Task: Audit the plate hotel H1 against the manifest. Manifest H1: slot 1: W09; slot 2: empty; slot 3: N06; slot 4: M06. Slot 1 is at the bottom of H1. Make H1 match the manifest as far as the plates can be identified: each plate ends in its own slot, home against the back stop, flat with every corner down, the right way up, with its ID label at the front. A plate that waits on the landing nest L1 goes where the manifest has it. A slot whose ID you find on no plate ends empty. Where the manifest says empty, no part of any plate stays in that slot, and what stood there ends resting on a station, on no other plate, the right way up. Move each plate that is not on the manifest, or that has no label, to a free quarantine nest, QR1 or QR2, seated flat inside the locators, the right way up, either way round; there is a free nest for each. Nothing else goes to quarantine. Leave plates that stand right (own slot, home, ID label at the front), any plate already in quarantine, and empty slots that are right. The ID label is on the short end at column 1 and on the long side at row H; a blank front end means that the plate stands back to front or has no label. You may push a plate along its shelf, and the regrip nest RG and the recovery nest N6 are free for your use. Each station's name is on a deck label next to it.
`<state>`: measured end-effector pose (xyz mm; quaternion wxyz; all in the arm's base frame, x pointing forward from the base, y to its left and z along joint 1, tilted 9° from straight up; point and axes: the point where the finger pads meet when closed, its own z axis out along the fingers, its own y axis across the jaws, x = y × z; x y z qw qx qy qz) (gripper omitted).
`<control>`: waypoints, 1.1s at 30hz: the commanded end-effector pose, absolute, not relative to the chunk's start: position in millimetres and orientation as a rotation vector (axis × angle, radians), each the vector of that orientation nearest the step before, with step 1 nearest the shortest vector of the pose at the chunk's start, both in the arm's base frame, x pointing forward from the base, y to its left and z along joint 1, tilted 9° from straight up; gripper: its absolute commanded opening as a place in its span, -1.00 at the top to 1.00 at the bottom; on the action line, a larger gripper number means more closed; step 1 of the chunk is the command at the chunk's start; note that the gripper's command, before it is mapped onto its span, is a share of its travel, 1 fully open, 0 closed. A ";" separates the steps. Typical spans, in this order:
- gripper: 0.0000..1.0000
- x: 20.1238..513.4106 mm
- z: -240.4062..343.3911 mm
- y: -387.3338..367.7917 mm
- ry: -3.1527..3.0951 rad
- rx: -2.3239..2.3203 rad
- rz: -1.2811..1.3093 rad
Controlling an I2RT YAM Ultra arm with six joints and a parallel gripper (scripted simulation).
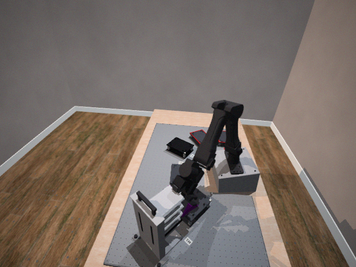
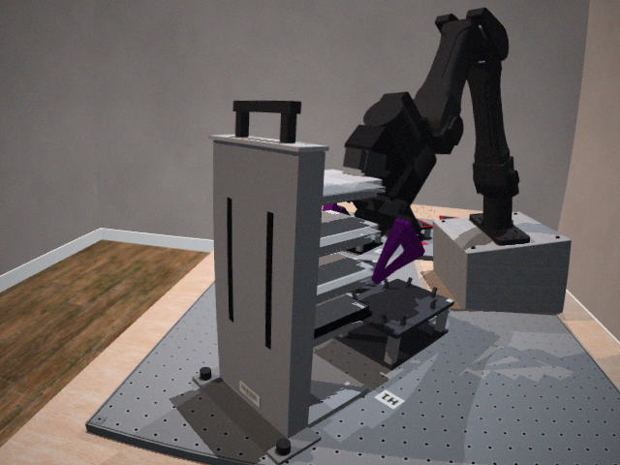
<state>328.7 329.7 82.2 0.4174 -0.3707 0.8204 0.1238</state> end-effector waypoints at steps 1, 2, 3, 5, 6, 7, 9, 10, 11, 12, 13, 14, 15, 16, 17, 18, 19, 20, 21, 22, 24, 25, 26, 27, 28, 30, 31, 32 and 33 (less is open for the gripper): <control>-1.00 331.2 90.5 332.9 2.038 -0.923 0.319; -1.00 331.2 90.5 332.9 2.038 -0.923 0.319; -1.00 331.2 90.5 332.9 2.038 -0.923 0.319; -1.00 331.2 90.5 332.9 2.038 -0.923 0.319; -0.72 331.2 90.5 332.9 2.038 -0.923 0.319; -0.72 331.2 90.5 332.9 2.038 -0.923 0.319; -0.72 331.2 90.5 332.9 2.038 -0.923 0.319; -0.72 331.2 90.5 332.9 2.038 -0.923 0.319; -0.72 331.2 90.5 332.9 2.038 -0.923 0.319; -0.72 331.2 90.5 332.9 2.038 -0.923 0.319; -0.72 331.2 90.5 332.9 2.038 -0.923 0.319; -0.72 331.2 90.5 332.9 2.038 -0.923 0.319; -0.72 331.2 90.5 332.9 2.038 -0.923 0.319; -0.72 331.2 90.5 332.9 2.038 -0.923 0.319; -0.72 331.2 90.5 332.9 2.038 -0.923 0.319; -0.72 331.2 90.5 332.9 2.038 -0.923 0.319; -0.72 331.2 90.5 332.9 2.038 -0.923 0.319; -0.72 331.2 90.5 332.9 2.038 -0.923 0.319; -0.72 331.2 90.5 332.9 2.038 -0.923 0.319; -0.72 331.2 90.5 332.9 2.038 -0.923 0.319; -0.72 331.2 90.5 332.9 2.038 -0.923 0.319; -0.72 331.2 90.5 332.9 2.038 -0.923 0.319; -0.72 331.2 90.5 332.9 2.038 -0.923 0.319; -0.72 331.2 90.5 332.9 2.038 -0.923 0.319; -0.72 331.2 90.5 332.9 2.038 -0.923 0.319; -0.72 331.2 90.8 332.9 2.038 -0.923 0.319; -0.72 330.3 90.7 332.0 2.038 -0.923 0.319; -0.72 329.4 90.5 331.0 2.038 -0.923 0.319; -0.72 328.5 90.3 330.0 2.038 -0.923 0.319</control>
